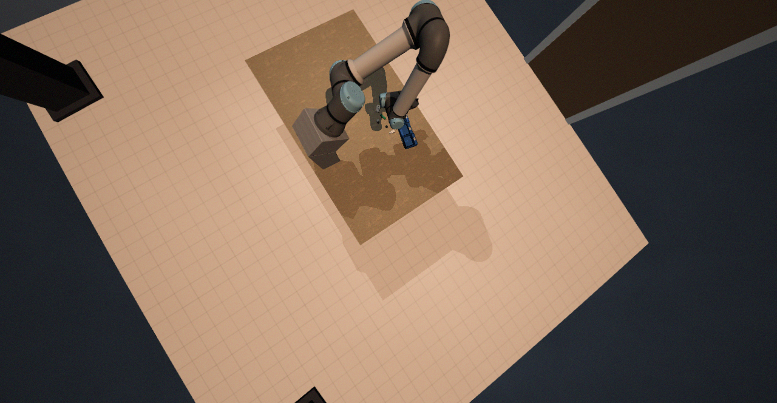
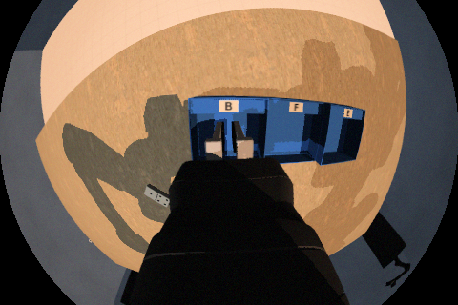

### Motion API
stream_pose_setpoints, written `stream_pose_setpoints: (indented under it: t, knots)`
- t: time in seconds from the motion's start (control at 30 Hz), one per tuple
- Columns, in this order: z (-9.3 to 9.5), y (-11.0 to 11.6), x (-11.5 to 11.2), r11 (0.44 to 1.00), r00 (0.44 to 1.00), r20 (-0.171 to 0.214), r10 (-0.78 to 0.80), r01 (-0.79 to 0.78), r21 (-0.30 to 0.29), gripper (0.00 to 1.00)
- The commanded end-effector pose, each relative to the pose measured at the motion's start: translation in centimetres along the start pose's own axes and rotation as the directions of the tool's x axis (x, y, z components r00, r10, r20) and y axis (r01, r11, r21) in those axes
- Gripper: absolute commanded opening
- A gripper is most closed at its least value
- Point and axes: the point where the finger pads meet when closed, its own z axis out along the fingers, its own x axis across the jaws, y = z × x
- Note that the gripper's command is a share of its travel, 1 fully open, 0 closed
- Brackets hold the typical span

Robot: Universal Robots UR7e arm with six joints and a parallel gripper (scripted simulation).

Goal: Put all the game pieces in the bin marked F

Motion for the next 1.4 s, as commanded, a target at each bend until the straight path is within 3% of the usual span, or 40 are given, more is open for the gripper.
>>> stream_pose_setpoints:
  t: [0.0, 0.3, 0.6, 0.9, 1.0, 1.17, 1.37]
  knots:
    - [-0.7, 0.0, 0.0, 1.0, 1.0, 0.0, 0.0, 0.0, 0.001, 0.31]
    - [-3.7, 0.0, 0.0, 1.0, 1.0, 0.0, 0.0, 0.0, 0.001, 0.31]
    - [-3.8, 0.0, 0.0, 1.0, 1.0, 0.0, 0.0, 0.0, 0.001, 0.31]
    - [-11.3, 0.0, 0.0, 1.0, 1.0, 0.0, 0.0, 0.0, 0.001, 0.31]
    - [-12.0, 0.0, 0.0, 1.0, 1.0, 0.0, 0.0, 0.0, 0.001, 0.31]
    - [-16.1, 0.0, 0.0, 1.0, 1.0, 0.0, 0.0, 0.0, 0.001, 0.31]
    - [-16.4, 0.0, 0.0, 1.0, 1.0, 0.0, -0.001, 0.001, 0.001, 0.31]
